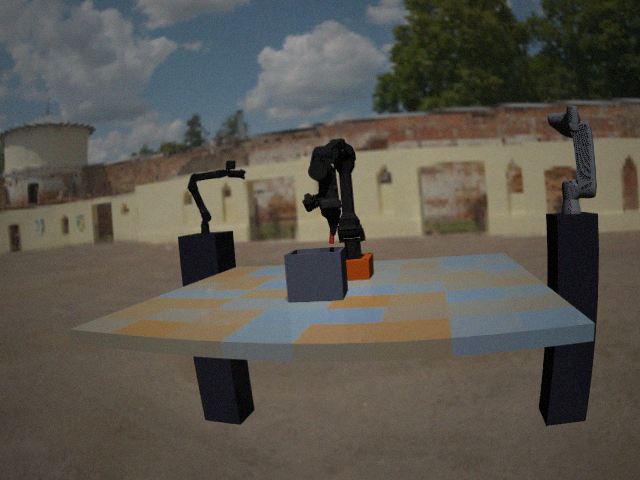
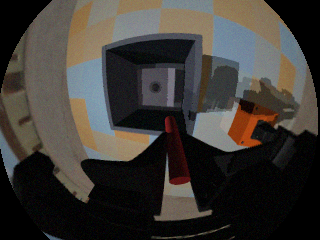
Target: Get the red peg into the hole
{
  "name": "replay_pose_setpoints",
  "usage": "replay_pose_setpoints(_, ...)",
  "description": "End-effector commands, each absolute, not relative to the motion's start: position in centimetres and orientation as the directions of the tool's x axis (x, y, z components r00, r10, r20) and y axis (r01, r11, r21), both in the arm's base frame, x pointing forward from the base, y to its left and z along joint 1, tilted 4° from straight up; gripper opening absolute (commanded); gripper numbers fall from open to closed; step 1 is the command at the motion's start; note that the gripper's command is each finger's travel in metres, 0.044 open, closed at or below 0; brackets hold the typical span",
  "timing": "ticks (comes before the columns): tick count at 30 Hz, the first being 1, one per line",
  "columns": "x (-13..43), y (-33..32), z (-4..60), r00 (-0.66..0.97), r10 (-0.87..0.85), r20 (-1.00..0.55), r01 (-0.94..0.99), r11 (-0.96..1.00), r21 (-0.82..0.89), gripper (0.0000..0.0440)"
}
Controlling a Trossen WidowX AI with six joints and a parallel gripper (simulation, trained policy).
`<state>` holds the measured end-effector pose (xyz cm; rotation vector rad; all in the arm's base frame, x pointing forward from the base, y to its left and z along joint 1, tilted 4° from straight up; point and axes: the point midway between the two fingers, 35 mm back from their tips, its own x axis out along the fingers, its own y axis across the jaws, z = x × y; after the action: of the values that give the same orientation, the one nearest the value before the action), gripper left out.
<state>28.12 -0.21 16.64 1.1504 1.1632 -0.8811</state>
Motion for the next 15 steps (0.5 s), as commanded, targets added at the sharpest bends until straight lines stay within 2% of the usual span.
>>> replay_pose_setpoints(1,28.5,-0.6,16.2,0.192,0.045,-0.98,0.955,0.221,0.197,0.0)
replay_pose_setpoints(15,30.3,-3.0,13.7,0.155,0.048,-0.987,0.961,0.223,0.162,0.0)
